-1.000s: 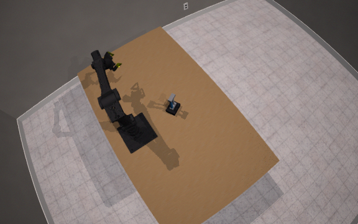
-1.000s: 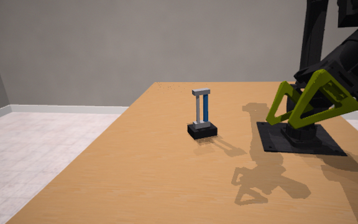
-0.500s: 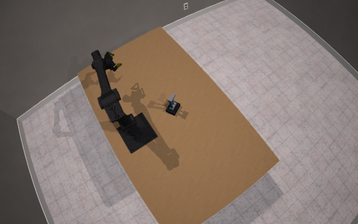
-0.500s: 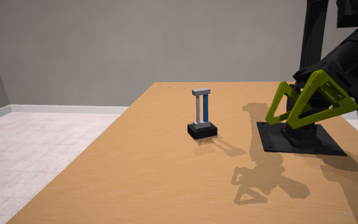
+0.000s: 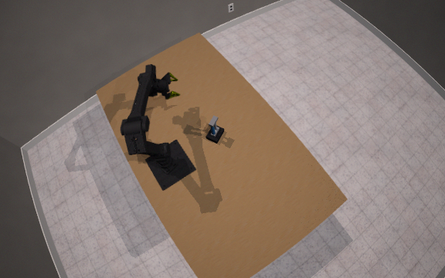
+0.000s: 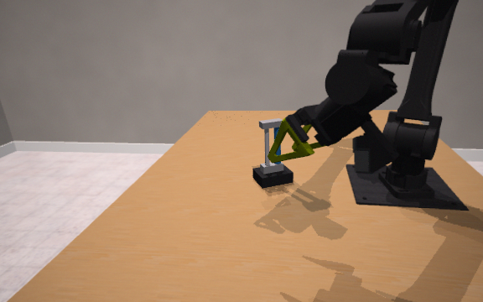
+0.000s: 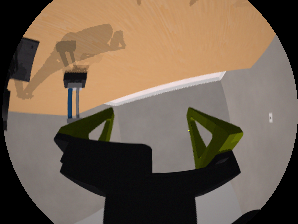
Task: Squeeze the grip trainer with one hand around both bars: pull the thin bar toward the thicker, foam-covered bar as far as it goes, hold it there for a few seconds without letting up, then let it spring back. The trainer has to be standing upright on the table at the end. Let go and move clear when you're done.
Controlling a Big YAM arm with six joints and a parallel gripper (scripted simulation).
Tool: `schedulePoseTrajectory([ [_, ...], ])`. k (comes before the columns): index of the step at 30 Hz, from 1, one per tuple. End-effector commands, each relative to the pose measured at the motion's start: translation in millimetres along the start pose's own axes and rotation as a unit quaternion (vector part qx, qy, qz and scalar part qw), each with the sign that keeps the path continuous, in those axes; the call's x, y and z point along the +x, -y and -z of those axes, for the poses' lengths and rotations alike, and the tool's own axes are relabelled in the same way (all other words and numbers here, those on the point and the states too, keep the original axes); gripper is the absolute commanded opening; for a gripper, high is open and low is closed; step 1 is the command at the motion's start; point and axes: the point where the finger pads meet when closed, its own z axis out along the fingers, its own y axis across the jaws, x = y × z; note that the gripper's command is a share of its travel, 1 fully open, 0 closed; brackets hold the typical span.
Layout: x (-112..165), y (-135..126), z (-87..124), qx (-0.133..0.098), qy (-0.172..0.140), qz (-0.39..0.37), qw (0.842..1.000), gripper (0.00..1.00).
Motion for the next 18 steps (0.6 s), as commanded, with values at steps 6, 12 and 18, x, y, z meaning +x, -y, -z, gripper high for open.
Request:
schedulePoseTrajectory([
  [6, 58.2, -127.2, -54.3, -0.191, -0.037, -0.122, 0.973, 1.0],
  [12, 73.0, -203.5, -64.8, -0.297, -0.056, -0.17, 0.938, 1.0],
  [18, 83.9, -184.0, -63.2, -0.28, -0.059, -0.182, 0.941, 1.0],
])
